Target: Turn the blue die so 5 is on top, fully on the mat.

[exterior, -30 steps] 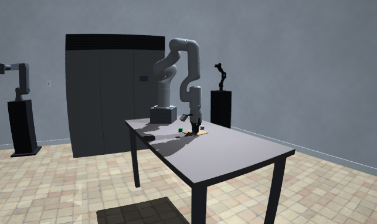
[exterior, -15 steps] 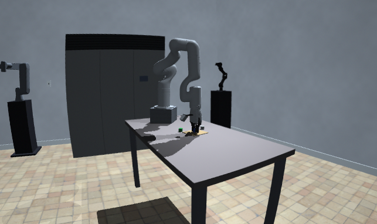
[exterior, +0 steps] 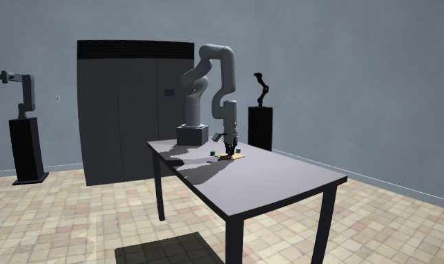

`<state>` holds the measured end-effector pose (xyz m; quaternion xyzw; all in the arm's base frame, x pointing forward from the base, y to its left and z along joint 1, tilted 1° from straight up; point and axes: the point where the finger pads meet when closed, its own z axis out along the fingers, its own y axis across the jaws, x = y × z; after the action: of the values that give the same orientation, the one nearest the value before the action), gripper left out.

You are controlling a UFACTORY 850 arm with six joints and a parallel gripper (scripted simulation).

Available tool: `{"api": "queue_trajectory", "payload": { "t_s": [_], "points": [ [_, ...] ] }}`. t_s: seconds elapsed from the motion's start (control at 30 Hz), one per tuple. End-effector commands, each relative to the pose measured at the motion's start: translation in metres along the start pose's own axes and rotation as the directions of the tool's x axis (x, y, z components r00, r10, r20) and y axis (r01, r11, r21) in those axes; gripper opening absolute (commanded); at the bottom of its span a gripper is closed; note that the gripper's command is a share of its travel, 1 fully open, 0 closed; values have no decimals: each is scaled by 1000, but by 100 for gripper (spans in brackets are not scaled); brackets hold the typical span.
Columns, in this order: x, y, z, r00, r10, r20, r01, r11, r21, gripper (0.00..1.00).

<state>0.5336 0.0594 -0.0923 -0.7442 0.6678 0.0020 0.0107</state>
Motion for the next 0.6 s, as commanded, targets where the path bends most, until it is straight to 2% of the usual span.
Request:
{"api": "queue_trajectory", "payload": {
  "t_s": [0.0, 0.3, 0.57],
  "points": [
    [0, -1, -21, 1000, 0, -1, 0, 1000, 2, 42],
    [0, -1, -68, 1000, 0, -1, 0, 1000, 2, 42],
    [0, -1, -82, 1000, 0, -1, 0, 1000, 2, 42]
  ]
}}
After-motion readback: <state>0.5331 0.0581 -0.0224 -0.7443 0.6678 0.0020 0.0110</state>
